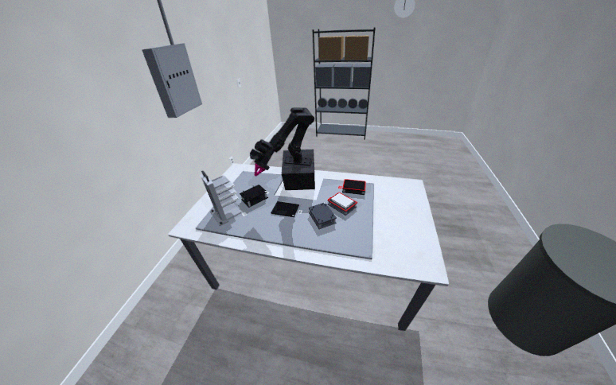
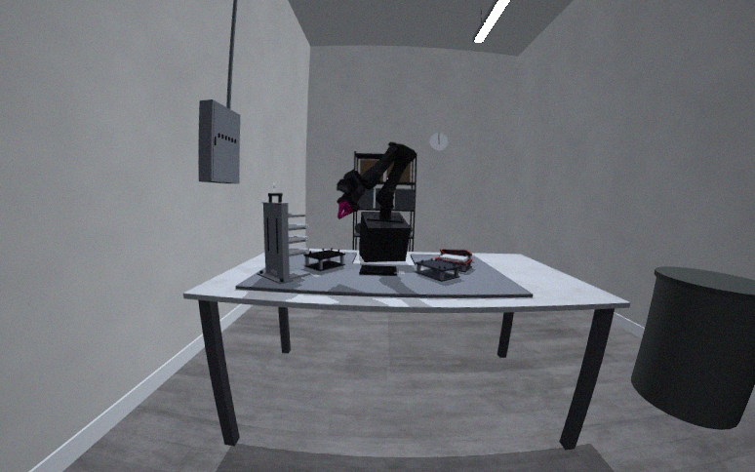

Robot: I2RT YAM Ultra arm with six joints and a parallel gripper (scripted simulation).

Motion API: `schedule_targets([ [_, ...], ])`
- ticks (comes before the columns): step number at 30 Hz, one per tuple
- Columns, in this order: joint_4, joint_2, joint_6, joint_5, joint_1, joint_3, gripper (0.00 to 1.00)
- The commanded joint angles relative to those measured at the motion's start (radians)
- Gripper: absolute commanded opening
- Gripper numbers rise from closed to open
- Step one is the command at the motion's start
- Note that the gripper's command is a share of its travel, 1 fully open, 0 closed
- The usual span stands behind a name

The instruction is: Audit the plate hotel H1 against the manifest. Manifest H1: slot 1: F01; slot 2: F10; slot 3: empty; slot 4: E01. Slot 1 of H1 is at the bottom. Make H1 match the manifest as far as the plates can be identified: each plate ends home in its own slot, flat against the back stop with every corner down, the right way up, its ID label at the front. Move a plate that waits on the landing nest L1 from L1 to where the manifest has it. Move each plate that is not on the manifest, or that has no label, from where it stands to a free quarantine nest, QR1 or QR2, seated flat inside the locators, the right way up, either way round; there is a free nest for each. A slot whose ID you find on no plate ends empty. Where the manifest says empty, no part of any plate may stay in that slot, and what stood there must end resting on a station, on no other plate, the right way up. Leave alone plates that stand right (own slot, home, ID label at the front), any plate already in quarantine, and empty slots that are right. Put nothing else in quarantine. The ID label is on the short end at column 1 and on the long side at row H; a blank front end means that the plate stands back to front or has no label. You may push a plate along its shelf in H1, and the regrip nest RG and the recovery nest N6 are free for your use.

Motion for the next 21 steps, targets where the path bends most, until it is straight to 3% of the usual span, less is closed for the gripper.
schedule_targets([
  [1, 0.019, 0.019, -0.050, -0.067, -0.044, 0.017, 0.00],
  [21, 0.047, 0.221, -0.230, -0.264, -0.295, 0.101, 0.00],
])
